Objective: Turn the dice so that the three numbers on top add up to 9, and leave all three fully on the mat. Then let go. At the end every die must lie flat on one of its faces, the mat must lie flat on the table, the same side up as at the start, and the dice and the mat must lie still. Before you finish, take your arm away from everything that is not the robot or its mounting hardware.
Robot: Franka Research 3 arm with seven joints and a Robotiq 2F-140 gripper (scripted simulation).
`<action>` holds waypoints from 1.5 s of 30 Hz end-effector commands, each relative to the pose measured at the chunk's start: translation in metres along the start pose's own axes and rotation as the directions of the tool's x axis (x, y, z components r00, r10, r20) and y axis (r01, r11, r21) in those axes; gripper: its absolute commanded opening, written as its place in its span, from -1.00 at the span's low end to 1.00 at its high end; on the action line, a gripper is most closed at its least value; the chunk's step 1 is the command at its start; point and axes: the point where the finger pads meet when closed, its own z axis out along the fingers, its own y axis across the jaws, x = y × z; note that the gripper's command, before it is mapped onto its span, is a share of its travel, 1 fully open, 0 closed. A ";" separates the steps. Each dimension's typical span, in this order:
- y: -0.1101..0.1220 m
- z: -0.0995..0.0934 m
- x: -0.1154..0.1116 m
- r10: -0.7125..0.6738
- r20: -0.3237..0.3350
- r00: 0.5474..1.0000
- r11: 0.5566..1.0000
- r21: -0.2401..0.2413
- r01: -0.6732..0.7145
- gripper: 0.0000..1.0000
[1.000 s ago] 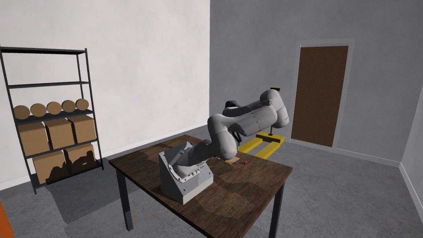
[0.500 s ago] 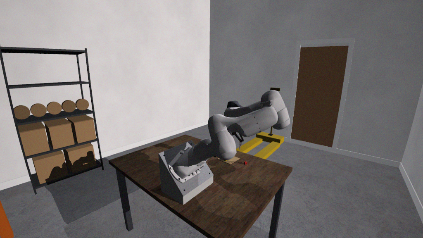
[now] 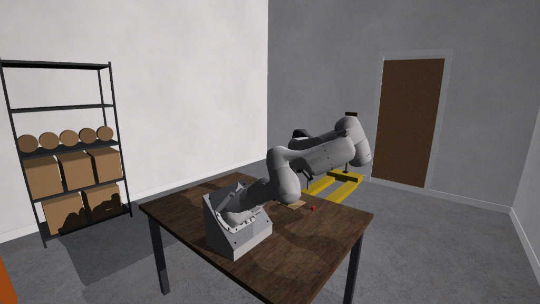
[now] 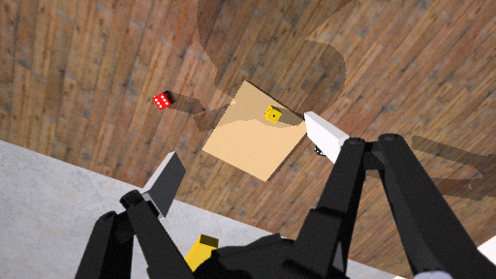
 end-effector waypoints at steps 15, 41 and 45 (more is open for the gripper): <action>-0.018 0.002 0.009 -0.369 -0.002 0.929 0.929 -0.005 0.369 1.00; -0.040 0.004 0.020 -0.677 -0.002 0.736 0.736 -0.005 0.677 1.00; -0.044 0.005 0.022 -0.726 -0.002 0.687 0.687 -0.005 0.726 1.00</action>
